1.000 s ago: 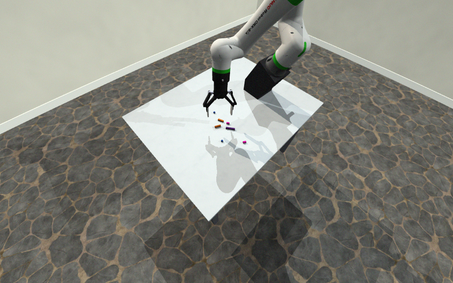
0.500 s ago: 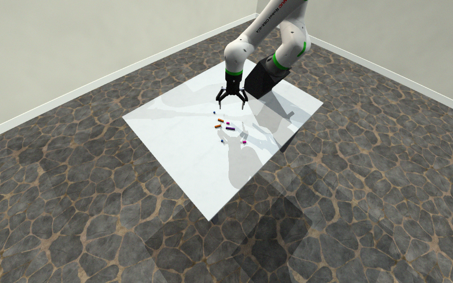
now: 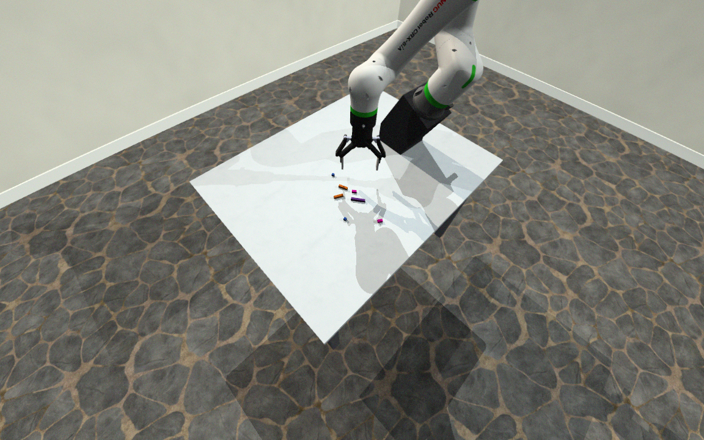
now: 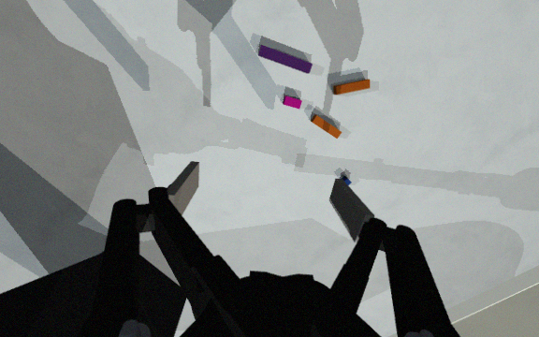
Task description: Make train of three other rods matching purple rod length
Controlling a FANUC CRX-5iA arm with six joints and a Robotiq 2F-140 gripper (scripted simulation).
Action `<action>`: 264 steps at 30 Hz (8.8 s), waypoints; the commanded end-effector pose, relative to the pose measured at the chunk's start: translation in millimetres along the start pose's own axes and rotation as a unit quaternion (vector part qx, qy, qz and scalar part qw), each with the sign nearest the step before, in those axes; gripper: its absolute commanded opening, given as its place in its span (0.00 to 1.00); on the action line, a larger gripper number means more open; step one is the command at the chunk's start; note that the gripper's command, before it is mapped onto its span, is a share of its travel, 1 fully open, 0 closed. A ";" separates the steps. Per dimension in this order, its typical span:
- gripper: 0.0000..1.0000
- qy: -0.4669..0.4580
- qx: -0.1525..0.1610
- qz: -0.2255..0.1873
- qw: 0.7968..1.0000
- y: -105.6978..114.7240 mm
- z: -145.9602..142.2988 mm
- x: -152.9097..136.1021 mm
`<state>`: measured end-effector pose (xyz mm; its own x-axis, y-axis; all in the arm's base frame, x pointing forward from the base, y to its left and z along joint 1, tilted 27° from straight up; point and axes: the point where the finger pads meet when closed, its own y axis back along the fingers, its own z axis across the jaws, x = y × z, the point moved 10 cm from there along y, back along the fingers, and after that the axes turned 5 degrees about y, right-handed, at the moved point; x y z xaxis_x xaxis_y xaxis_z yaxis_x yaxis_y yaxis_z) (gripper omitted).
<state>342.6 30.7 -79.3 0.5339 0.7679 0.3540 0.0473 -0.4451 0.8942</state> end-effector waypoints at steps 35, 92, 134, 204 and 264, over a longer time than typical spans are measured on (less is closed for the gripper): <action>1.00 0.000 0.000 0.000 1.000 0.1 0.1 0.0; 1.00 0.000 0.000 0.000 1.000 -0.1 61.1 51.3; 1.00 0.000 0.000 0.000 1.000 -0.1 61.1 51.3; 1.00 0.000 0.000 0.001 1.000 -0.3 12.9 168.6; 1.00 0.000 0.000 0.001 1.000 -0.3 12.9 168.6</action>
<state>443.3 154.5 -23.6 0.5336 0.7673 0.3556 0.0466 -0.4465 0.8935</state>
